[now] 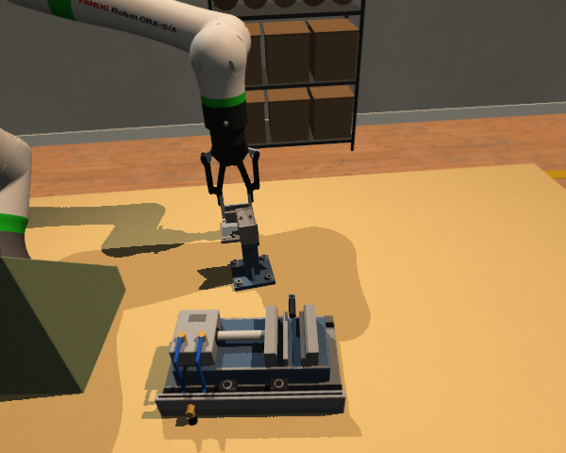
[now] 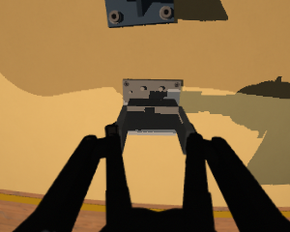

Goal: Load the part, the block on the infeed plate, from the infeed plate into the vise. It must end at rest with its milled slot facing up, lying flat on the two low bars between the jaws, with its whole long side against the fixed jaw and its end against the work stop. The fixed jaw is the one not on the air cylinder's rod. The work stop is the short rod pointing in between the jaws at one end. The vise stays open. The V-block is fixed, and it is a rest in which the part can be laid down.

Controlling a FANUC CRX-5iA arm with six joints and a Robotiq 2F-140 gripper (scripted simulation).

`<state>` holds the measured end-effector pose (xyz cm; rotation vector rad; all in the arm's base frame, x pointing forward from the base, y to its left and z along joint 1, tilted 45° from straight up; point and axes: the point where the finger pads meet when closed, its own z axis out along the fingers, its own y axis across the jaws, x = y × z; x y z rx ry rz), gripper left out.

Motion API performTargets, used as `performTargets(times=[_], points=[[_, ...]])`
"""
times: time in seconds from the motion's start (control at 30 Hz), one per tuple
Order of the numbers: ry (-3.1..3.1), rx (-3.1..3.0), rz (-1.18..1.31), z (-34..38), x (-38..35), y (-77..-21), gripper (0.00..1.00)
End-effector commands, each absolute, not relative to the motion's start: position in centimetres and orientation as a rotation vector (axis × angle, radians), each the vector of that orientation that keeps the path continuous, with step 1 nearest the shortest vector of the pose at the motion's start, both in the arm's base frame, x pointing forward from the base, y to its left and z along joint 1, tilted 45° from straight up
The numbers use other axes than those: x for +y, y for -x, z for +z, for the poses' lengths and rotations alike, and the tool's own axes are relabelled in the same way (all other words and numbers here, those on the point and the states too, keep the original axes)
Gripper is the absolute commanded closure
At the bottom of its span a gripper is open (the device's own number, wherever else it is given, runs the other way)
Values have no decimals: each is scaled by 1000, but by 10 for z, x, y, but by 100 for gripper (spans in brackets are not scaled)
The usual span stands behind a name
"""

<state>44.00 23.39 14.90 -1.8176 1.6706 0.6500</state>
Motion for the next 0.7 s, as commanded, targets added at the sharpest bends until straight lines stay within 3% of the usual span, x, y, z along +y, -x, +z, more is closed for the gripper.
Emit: performTargets(times=[0.0,0.67], points=[[1817,1670,650,159,225,-440,100],[1817,1670,650,213,171,-437,100]])
